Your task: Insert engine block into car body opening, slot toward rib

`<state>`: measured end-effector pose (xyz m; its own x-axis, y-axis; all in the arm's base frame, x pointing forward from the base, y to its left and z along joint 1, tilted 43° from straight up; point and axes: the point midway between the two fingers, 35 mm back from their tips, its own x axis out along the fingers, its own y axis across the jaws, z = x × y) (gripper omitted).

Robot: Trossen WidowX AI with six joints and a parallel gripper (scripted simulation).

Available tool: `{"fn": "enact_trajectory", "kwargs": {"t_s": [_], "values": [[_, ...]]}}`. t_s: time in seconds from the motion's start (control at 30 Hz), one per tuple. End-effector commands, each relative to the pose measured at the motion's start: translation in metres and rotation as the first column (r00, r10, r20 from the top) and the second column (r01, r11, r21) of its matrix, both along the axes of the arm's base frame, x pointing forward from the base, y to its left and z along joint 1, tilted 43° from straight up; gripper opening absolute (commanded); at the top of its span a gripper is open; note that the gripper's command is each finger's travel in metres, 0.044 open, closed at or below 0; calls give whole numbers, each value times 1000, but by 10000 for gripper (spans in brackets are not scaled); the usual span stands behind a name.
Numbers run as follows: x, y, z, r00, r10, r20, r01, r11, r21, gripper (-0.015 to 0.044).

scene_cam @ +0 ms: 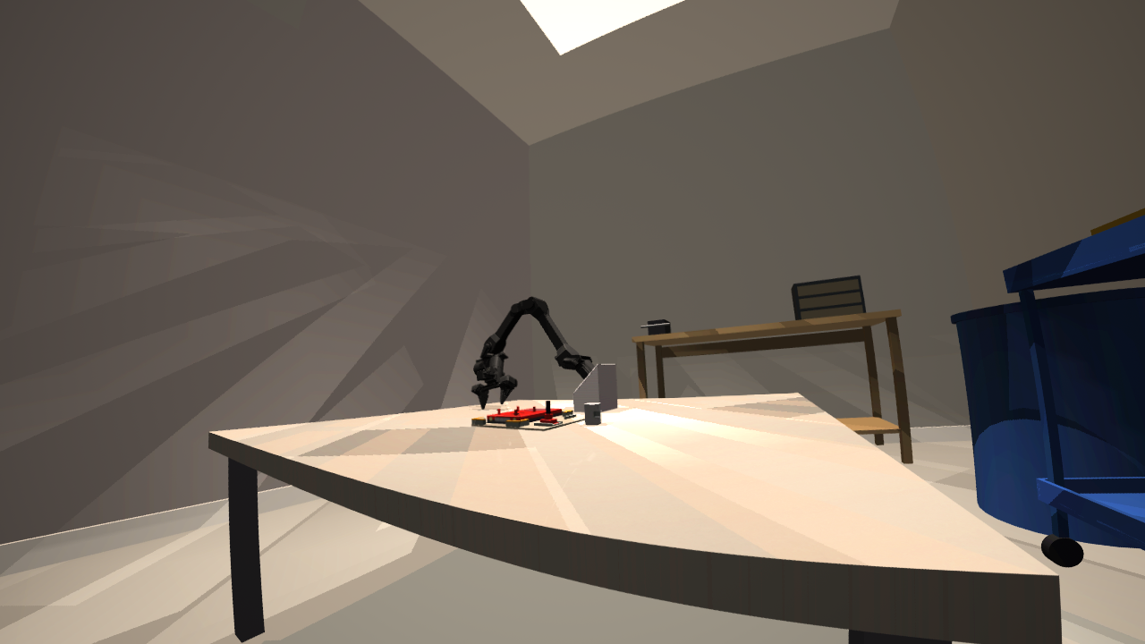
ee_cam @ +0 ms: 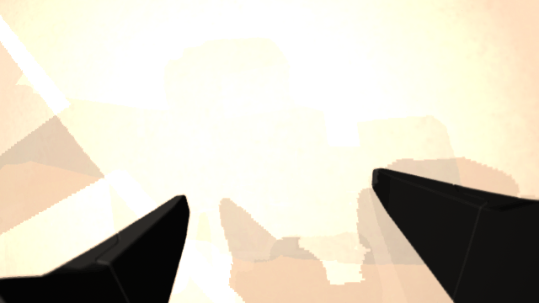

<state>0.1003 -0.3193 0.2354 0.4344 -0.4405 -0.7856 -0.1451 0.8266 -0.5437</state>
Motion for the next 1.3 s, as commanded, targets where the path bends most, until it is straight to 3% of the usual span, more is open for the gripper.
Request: {"fn": "enact_trajectory", "kwargs": {"t_s": [0.0, 0.13, 0.27, 0.8, 1.27], "values": [[33, 5, -4, 997, 80, 14, -79, 997, -11, 440], [68, 19, -6, 982, 187, -14, -187, 982, -29, 440], [96, 34, -19, 978, 206, -14, -205, 978, 42, 440], [208, 137, -100, 967, 184, -174, -115, 932, 345, 440], [257, 263, -173, 902, 127, -413, 17, 945, 328, 440]]}}
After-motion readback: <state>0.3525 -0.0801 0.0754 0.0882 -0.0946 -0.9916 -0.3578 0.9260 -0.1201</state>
